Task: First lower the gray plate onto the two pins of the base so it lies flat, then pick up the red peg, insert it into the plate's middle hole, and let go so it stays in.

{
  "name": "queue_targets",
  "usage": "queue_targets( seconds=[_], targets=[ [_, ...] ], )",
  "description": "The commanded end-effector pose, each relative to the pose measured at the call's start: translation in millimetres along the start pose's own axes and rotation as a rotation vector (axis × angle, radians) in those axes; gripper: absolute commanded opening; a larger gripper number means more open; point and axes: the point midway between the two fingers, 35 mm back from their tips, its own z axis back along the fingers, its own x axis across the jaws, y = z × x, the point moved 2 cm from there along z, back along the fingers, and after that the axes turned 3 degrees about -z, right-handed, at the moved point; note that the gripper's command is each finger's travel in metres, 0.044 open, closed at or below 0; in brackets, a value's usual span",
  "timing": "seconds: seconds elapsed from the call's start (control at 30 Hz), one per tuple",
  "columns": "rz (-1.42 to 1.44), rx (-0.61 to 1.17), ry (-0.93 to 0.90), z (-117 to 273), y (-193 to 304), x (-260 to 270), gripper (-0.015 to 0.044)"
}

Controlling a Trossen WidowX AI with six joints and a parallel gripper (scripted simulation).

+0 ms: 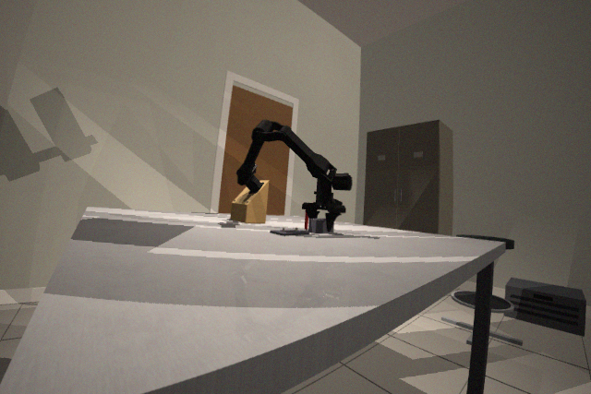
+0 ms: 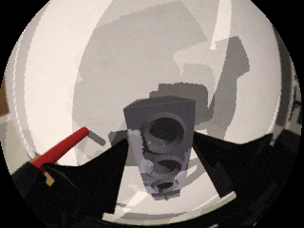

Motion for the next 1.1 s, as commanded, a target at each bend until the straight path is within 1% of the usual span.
queue_targets(
  seconds=[0.0,0.13,0.63,0.67,1.07],
  targets=[
    [0.005,0.003,0.002,-0.9,0.2,0.1,0.0230],
    [0.005,0.003,0.002,-0.9,0.2,0.1,0.0125],
    [0.005,0.003,0.002,-0.9,0.2,0.1,0.0025],
    [0.005,0.003,0.002,-0.9,0.2,0.1,0.0000],
    [0.005,-0.005,0.004,30.1,-2.3,-3.9,0.0000]
  ],
)
